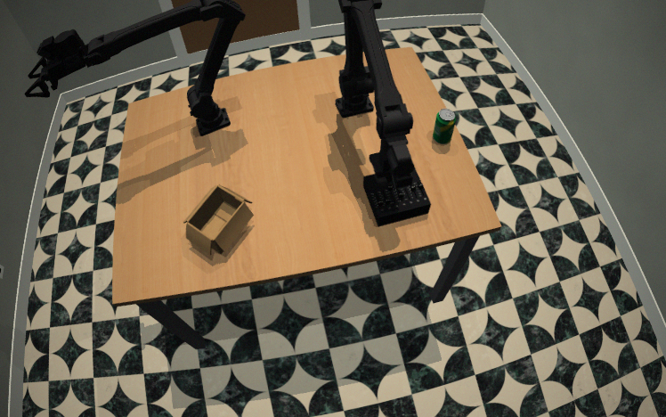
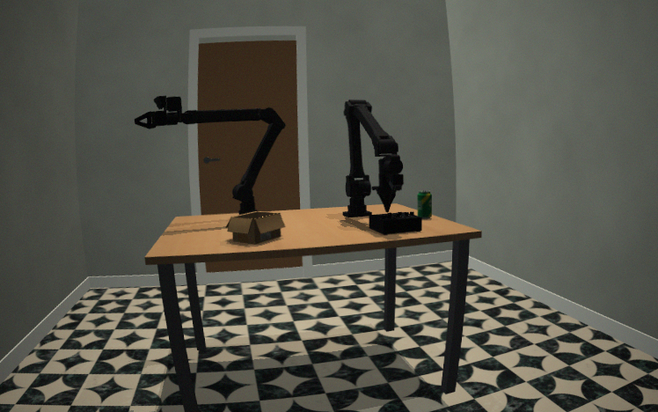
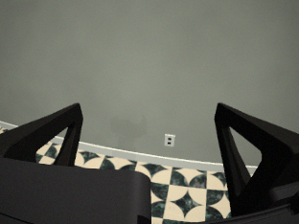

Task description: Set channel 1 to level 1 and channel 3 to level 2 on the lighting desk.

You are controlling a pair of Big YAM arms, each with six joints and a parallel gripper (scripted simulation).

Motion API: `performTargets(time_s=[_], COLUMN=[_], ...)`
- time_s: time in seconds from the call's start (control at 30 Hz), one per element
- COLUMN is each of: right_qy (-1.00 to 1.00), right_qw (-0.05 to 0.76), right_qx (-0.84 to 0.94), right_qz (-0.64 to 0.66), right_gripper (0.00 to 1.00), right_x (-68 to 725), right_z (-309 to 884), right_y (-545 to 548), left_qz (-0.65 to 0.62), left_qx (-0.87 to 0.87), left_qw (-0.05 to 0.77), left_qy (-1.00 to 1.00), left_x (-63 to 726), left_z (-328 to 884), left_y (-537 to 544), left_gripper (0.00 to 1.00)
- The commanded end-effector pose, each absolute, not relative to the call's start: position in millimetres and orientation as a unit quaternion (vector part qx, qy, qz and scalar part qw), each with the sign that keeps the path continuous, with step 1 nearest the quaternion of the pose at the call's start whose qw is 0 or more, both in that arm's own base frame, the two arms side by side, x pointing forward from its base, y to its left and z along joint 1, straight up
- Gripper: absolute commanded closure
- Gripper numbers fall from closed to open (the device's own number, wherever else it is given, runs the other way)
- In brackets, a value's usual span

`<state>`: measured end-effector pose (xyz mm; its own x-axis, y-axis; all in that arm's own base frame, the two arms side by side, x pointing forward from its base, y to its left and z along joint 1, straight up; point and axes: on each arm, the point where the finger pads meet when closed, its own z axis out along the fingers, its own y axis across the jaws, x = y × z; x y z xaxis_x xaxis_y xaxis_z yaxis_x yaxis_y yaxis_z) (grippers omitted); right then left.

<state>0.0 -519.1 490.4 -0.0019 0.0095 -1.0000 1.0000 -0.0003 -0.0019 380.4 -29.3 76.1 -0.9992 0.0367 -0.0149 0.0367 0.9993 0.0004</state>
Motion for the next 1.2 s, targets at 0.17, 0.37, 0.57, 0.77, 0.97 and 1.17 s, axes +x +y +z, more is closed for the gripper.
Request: performTargets(time_s=[0.17, 0.37, 0.57, 0.77, 0.97, 1.17], right_qy=[0.485, 0.485, 0.485, 0.485, 0.485, 0.485], right_qw=[0.513, 0.513, 0.513, 0.513, 0.513, 0.513], right_qx=[0.49, 0.49, 0.49, 0.49, 0.49, 0.49], right_qz=[-0.511, -0.511, -0.511, -0.511, -0.511, -0.511], right_gripper=[0.0, 0.0, 0.0, 0.0, 0.0, 0.0], right_x=[-2.9, -2.9, -2.9, -2.9, -2.9, -2.9], right_z=[514.8, 514.8, 514.8, 514.8, 514.8, 514.8], right_y=[-518.7, -518.7, -518.7, -518.7, -518.7, -518.7], left_qz=[-0.001, -0.001, 0.0, 0.0, 0.0, 0.0], left_qx=[0.021, 0.021, 0.021, 0.021, 0.021, 0.021], left_qw=[0.001, 0.002, -0.001, -0.001, -0.001, -0.001], left_qy=[1.0, 1.0, 1.0, 1.0, 1.0, 1.0], left_x=[381.2, 382.3, 380.6, 380.6, 380.6, 380.6], left_z=[63.6, 62.9, 61.6, 61.6, 61.6, 61.6], left_y=[-34.6, -34.7, -34.5, -34.5, -34.5, -34.5], left_gripper=[1.0, 1.0, 1.0, 1.0, 1.0, 1.0])
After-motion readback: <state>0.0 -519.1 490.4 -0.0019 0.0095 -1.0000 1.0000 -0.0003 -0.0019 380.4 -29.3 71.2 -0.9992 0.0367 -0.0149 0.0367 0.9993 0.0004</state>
